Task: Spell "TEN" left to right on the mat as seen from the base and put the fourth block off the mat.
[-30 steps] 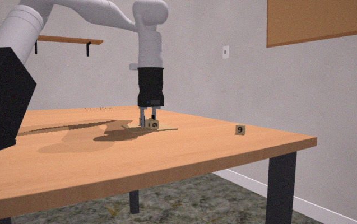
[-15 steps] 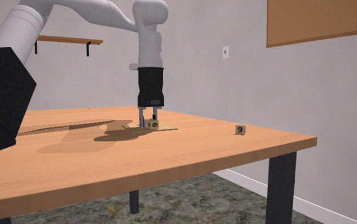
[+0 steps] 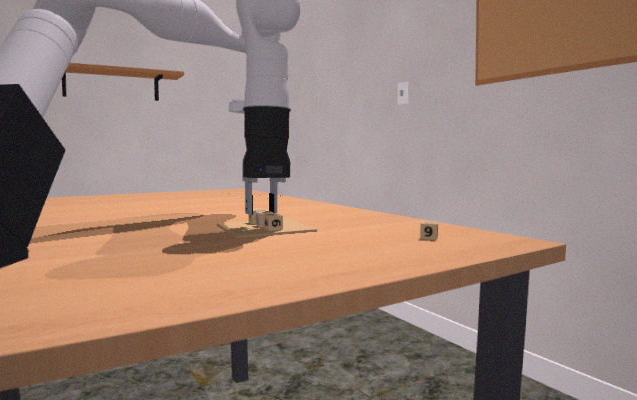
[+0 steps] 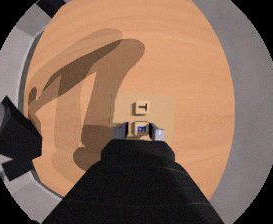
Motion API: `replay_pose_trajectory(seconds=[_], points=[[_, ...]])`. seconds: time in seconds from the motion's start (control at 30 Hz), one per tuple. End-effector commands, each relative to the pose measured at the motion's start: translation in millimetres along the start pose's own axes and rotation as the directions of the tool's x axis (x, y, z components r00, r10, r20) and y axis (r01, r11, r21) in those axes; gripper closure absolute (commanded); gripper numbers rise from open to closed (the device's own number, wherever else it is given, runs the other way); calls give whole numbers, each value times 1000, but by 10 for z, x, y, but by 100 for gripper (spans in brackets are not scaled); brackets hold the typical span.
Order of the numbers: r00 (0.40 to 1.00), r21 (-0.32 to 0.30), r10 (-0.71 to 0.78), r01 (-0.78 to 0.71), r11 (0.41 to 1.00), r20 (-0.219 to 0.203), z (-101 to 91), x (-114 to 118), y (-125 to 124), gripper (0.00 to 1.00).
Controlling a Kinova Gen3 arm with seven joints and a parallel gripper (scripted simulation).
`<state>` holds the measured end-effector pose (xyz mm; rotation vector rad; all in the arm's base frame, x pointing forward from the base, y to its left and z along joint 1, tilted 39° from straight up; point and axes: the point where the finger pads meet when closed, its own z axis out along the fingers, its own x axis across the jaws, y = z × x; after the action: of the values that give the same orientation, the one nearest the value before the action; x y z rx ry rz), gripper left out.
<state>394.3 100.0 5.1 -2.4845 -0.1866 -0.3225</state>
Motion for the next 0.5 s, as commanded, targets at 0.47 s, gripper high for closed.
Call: replay_pose_trajectory(seconds=[0.47], points=[[1000,-3,0,0,1000,-19,-661,51,6,21]])
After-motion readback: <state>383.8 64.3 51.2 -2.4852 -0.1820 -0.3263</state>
